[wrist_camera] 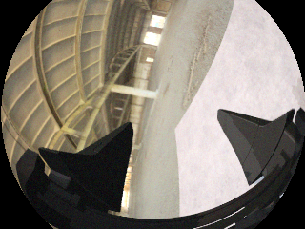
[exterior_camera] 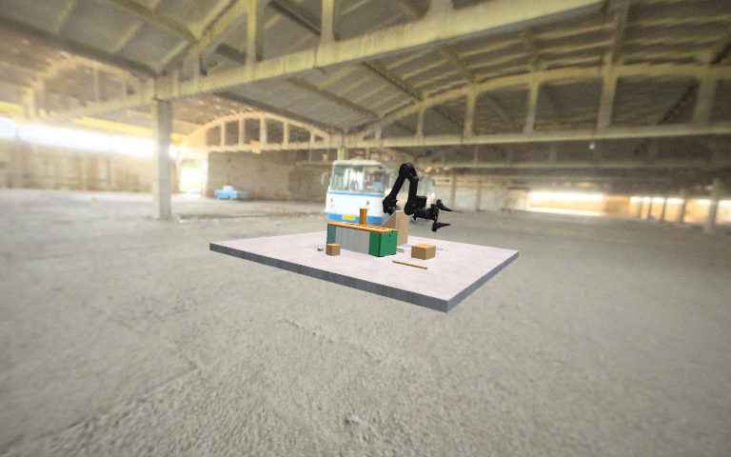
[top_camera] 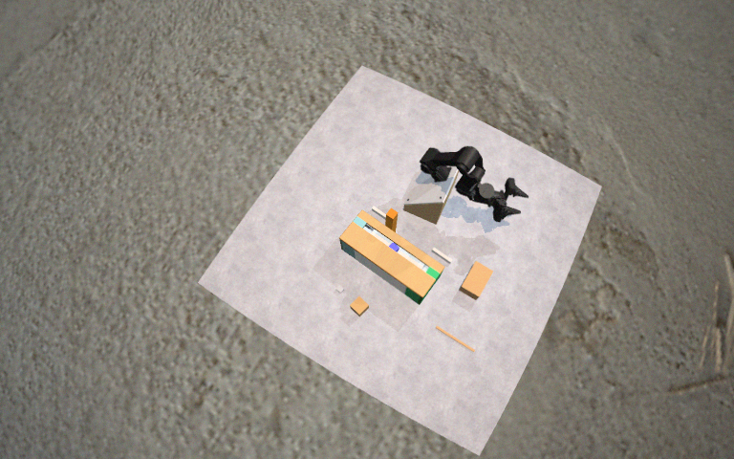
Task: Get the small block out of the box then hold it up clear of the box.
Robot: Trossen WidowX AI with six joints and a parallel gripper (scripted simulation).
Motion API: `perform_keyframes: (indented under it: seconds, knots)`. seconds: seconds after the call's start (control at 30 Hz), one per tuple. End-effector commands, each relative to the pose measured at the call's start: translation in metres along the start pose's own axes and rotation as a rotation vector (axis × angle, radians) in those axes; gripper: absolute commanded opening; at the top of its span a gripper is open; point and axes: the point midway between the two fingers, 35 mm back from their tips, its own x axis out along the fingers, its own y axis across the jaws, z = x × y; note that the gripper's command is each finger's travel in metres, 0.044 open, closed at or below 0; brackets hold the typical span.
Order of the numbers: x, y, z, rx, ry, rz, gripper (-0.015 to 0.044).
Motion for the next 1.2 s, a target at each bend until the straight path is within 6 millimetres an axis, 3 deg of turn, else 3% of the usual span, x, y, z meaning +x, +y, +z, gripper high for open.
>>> perform_keyframes:
  seconds: [0.0, 0.27, 0.4, 0.57, 0.73, 0.9, 1.17]
  knots:
    - [0.0, -0.001, 0.002, -0.003, -0.004, -0.005, 0.04]
    - [0.006, -0.037, 0.075, -0.127, -0.136, -0.268, 0.04]
    - [-0.004, -0.053, 0.11, -0.196, -0.156, -0.411, 0.04]
    - [-0.032, -0.078, 0.152, -0.276, -0.126, -0.617, 0.04]
    - [-0.077, -0.099, 0.187, -0.35, -0.037, -0.813, 0.04]
    - [-0.138, -0.115, 0.211, -0.415, 0.11, -0.983, 0.04]
    - [-0.257, -0.129, 0.221, -0.493, 0.474, -1.153, 0.04]
